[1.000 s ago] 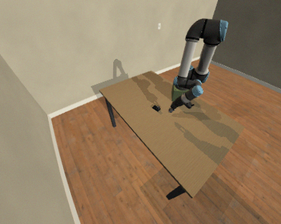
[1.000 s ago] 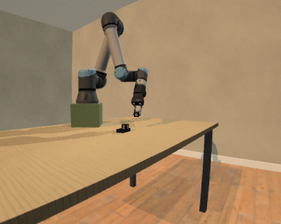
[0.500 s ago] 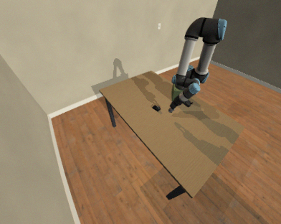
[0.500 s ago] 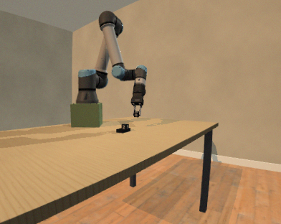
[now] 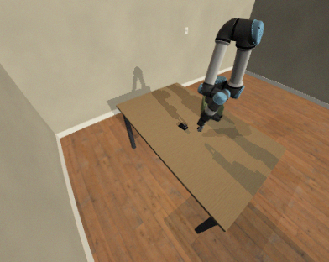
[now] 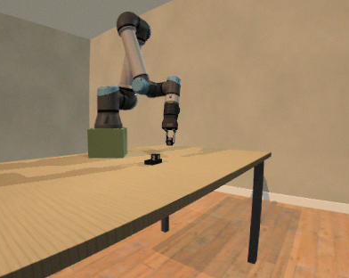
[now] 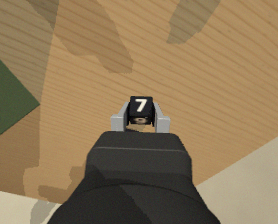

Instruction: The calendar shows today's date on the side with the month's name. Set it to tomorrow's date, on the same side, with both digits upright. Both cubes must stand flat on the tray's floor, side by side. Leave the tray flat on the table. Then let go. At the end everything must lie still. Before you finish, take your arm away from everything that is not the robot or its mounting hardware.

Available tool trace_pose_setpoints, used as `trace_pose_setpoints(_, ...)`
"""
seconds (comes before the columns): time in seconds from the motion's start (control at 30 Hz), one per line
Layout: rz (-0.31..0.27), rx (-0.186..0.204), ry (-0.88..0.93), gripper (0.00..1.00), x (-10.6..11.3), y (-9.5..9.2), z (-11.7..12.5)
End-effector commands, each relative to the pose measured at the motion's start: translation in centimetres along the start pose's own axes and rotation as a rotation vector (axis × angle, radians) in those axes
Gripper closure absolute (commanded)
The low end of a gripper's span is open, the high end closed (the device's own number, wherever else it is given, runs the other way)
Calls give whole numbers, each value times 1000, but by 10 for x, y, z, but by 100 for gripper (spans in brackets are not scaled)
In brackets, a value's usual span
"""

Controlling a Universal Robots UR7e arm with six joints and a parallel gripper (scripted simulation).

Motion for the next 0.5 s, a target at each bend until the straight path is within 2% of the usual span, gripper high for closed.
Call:
trace_pose_setpoints(0.0,40,-1,-2,43,2,-1,1)
trace_pose_setpoints(0.27,51,-5,-2,43,2,0,1)
trace_pose_setpoints(0.47,118,-25,-5,43,5,2,0)
Point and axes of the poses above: the point where the finger pads meet when closed, its own y axis out along the fingers, its own z axis across the jaws, x = y × z, the point moved 3 cm from there along -y, back along the fingers, and after that the axes turned 9 degrees about y, right-handed, at the moved point
